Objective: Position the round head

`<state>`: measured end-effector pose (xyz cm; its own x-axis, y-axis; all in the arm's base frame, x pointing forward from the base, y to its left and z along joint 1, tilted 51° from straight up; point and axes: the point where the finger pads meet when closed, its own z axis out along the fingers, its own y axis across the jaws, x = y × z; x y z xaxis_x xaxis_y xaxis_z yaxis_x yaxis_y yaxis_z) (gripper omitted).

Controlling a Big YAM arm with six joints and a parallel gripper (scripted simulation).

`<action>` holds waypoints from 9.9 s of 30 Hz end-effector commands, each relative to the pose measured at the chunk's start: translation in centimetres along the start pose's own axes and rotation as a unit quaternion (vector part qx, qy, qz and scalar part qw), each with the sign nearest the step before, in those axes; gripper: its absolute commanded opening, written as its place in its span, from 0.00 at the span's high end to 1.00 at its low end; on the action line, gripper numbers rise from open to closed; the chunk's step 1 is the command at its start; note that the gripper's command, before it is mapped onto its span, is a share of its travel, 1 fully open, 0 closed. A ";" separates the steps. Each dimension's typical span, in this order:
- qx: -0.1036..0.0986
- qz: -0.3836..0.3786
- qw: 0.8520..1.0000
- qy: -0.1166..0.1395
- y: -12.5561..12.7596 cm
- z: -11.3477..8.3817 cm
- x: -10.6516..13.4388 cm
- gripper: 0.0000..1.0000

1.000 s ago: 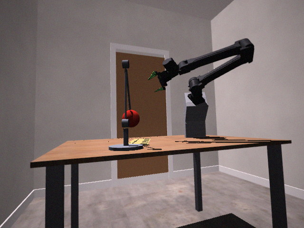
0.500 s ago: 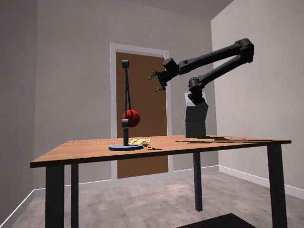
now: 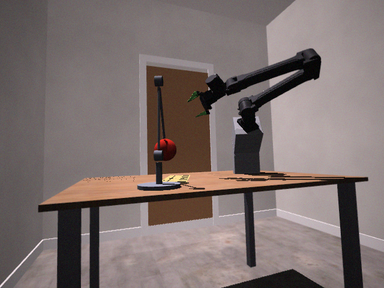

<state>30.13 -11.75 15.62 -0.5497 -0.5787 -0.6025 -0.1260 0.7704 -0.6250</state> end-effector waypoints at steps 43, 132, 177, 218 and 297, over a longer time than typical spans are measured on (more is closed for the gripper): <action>-0.064 0.019 0.996 -0.056 0.3 0.7 -1.9 0.00; -0.472 0.149 0.766 -0.410 2.8 2.2 -15.5 0.00; -0.435 0.139 0.816 -0.355 3.1 2.1 -13.6 0.00; -0.464 0.146 0.786 -0.382 2.1 3.6 -15.4 0.00; -0.461 0.145 0.799 -0.359 -1.2 6.0 -19.3 0.00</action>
<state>45.15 -2.73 23.51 -0.1359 -0.1236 -0.9830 -0.7969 0.6031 0.0344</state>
